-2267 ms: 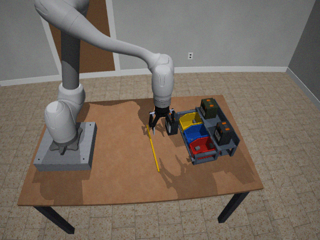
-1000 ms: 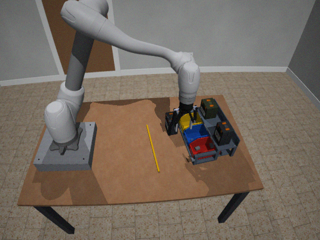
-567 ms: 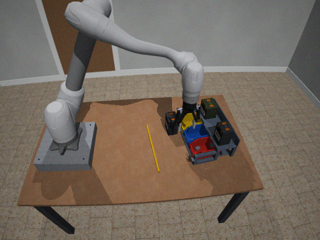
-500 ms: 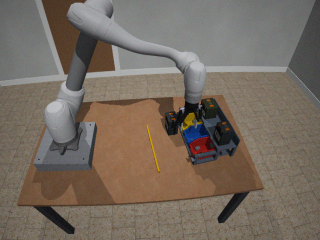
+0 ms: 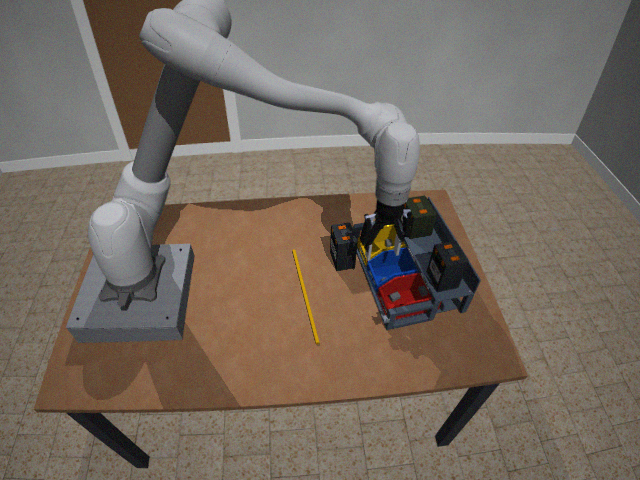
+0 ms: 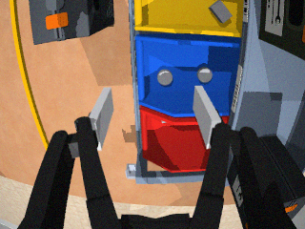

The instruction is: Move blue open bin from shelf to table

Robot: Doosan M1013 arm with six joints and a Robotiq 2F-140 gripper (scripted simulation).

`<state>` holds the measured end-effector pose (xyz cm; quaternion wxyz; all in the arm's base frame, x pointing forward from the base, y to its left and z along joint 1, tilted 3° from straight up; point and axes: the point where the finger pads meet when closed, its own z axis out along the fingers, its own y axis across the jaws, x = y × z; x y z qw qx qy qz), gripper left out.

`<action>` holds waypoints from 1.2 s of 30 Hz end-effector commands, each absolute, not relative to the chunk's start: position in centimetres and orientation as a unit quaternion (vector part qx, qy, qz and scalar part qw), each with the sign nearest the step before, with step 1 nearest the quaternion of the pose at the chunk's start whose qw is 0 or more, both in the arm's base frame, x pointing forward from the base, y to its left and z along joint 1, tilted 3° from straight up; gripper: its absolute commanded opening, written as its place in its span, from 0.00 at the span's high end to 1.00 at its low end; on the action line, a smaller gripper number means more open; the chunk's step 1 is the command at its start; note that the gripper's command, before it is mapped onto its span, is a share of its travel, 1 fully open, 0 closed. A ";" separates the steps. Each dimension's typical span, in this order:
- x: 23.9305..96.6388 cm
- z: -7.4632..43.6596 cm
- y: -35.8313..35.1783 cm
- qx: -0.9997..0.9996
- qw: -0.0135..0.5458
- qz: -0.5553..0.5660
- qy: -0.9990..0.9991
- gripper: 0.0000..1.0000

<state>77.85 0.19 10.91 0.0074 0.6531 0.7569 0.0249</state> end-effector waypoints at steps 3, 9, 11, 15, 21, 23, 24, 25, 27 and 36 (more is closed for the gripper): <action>77.1 10.9 0.1 0.653 0.007 0.025 0.757 0.43; 77.1 10.9 0.1 0.653 0.007 0.025 0.757 0.43; 77.1 10.9 0.1 0.653 0.007 0.025 0.757 0.43; 77.0 10.9 0.1 0.653 0.007 0.025 0.757 0.43; 76.6 10.9 0.0 0.653 0.007 0.025 0.757 0.43; 76.6 10.9 0.0 0.653 0.007 0.025 0.757 0.43; 76.6 10.9 0.0 0.653 0.007 0.025 0.757 0.43; 76.6 10.9 0.0 0.653 0.007 0.025 0.757 0.43; 76.6 10.9 0.0 0.653 0.007 0.025 0.757 0.43; 76.4 10.8 0.0 0.653 0.007 0.025 0.757 0.43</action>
